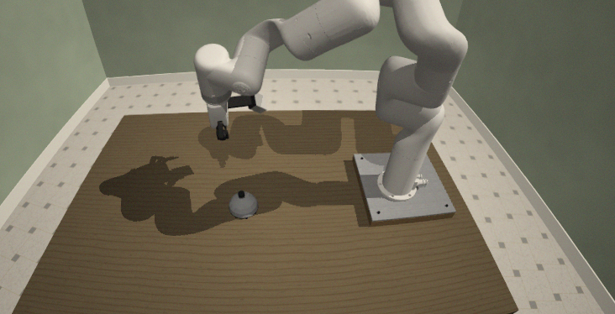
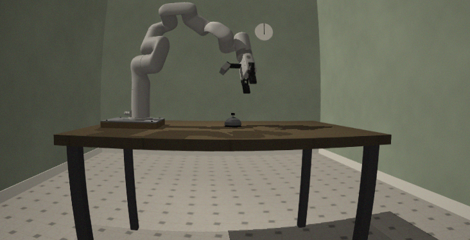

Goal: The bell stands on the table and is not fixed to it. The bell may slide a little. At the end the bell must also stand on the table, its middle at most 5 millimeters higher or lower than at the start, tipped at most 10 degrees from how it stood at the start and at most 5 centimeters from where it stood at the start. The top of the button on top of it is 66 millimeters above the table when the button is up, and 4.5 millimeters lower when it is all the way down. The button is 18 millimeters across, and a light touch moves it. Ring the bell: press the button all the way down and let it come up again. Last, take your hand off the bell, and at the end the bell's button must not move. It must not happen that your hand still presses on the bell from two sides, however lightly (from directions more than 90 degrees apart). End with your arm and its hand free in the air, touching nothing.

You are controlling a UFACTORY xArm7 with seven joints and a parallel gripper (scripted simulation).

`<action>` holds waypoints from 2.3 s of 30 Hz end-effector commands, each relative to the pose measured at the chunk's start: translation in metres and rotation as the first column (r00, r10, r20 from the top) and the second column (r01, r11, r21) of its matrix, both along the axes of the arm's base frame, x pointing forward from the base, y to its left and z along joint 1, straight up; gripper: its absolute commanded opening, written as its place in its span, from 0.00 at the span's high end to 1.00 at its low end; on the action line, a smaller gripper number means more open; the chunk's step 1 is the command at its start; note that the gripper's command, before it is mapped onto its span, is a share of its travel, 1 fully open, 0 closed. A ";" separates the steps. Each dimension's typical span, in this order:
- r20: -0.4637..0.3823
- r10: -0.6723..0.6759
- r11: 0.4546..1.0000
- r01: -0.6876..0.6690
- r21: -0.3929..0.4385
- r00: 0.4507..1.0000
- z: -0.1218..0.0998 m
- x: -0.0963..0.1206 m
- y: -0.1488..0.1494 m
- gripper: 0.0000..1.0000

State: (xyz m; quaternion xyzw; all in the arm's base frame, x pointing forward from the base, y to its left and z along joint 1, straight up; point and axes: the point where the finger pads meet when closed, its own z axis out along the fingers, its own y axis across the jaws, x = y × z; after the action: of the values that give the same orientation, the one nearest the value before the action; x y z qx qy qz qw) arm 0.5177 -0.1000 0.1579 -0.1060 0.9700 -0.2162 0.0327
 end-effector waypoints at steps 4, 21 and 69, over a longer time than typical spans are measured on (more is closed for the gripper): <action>-0.041 0.035 0.981 -0.026 0.192 0.999 -0.019 -0.025 0.067 0.00; -0.107 0.113 0.911 -0.060 0.407 0.988 -0.034 -0.064 0.153 0.00; -0.107 0.113 0.911 -0.060 0.407 0.988 -0.034 -0.064 0.153 1.00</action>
State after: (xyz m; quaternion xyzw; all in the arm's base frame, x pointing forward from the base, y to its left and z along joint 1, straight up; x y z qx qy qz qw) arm 0.4527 0.0530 0.1226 -0.1534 0.9882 -0.0031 -0.0007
